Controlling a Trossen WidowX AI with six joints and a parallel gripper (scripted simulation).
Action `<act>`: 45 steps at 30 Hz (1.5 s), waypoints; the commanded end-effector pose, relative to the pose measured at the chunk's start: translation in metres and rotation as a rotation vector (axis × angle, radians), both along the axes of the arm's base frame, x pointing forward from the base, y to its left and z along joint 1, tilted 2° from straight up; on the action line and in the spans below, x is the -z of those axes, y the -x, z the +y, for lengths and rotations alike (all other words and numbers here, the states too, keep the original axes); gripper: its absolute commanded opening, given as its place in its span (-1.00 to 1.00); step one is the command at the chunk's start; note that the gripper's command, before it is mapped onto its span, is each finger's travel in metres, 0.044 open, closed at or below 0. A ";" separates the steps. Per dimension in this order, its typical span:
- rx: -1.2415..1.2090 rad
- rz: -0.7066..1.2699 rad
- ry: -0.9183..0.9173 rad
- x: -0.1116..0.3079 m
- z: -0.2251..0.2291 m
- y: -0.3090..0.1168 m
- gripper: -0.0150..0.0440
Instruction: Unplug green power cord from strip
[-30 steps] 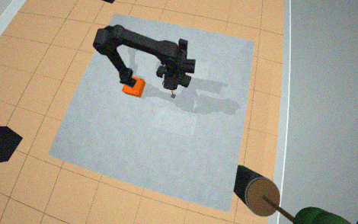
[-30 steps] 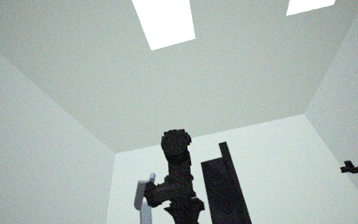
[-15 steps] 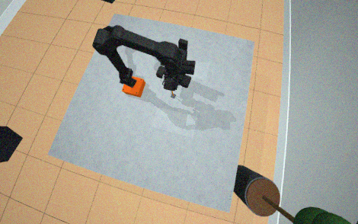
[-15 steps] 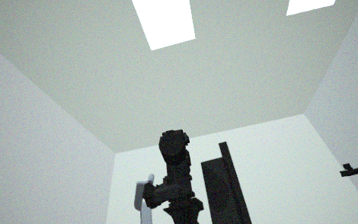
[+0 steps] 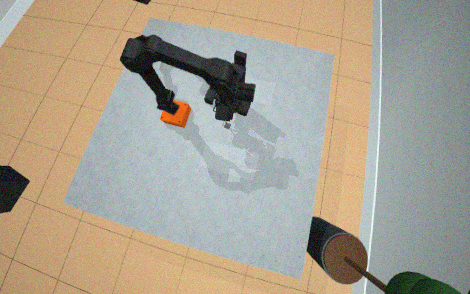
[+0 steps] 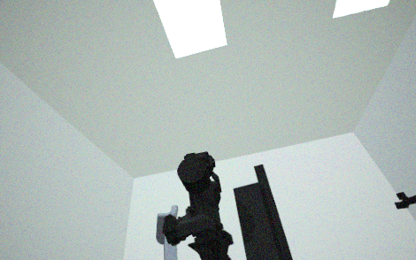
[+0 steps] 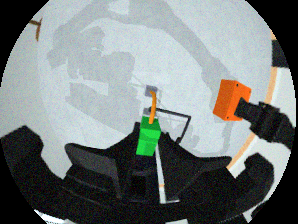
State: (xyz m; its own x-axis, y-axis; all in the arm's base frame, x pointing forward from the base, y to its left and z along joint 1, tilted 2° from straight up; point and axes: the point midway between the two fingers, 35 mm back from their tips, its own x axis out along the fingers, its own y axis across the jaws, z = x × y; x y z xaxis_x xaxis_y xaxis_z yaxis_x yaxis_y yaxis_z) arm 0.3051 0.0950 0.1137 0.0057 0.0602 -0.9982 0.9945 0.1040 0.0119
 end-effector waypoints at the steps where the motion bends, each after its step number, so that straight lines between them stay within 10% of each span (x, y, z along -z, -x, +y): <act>1: 0.049 -0.011 0.084 -0.002 -0.040 -0.004 -0.49; 9: 0.049 -0.011 0.085 -0.002 -0.053 -0.004 -0.49; 26: 0.051 -0.010 0.084 -0.005 -0.056 -0.003 1.00; 45: 0.051 -0.011 0.087 -0.014 -0.096 -0.004 1.00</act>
State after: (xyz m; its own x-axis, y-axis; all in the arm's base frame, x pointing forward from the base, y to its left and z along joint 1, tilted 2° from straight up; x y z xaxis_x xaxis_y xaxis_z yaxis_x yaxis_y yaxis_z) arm 0.3096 -0.0003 0.1272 0.0187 -0.0261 -0.9995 0.9986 0.0504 0.0174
